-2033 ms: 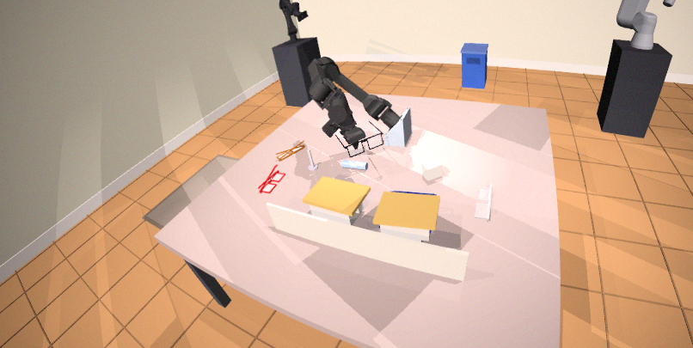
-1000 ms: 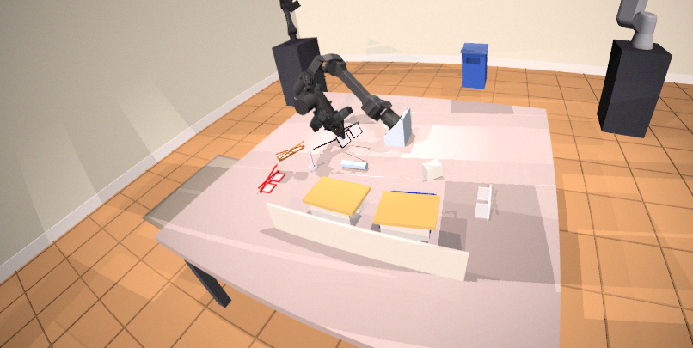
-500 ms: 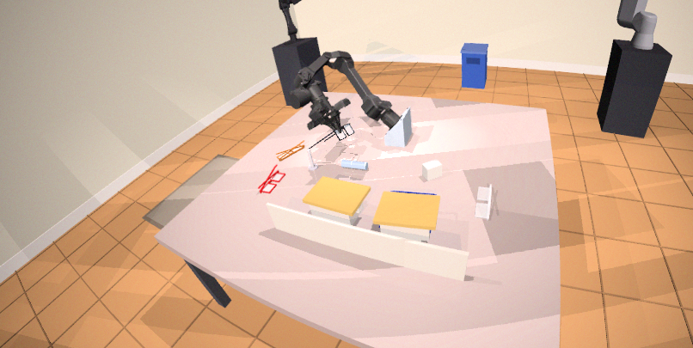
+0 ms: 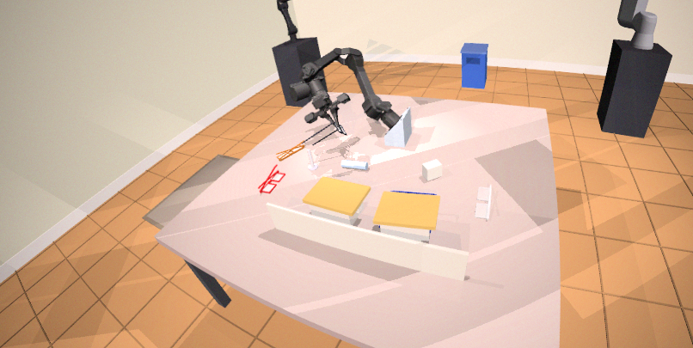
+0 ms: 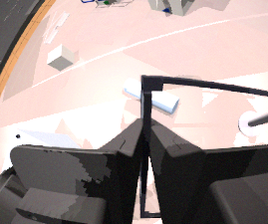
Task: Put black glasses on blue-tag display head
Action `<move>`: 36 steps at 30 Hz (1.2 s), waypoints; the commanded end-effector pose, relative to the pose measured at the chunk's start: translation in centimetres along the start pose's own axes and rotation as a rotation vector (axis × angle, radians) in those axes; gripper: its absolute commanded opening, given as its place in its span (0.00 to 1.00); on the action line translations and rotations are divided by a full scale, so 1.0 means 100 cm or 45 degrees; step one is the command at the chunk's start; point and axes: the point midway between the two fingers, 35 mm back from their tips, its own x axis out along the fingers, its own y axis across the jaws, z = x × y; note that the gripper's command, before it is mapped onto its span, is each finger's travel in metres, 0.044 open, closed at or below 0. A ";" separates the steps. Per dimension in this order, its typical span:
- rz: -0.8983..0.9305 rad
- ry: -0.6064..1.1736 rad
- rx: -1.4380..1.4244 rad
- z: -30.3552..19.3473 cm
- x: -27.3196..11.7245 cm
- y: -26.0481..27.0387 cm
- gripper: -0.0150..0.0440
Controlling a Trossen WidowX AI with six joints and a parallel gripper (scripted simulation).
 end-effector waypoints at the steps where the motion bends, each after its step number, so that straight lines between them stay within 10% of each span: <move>1: -0.016 -0.042 -0.115 -0.005 -0.004 0.003 0.25; 36: -0.554 -0.164 -1.324 -0.032 -0.055 0.031 0.25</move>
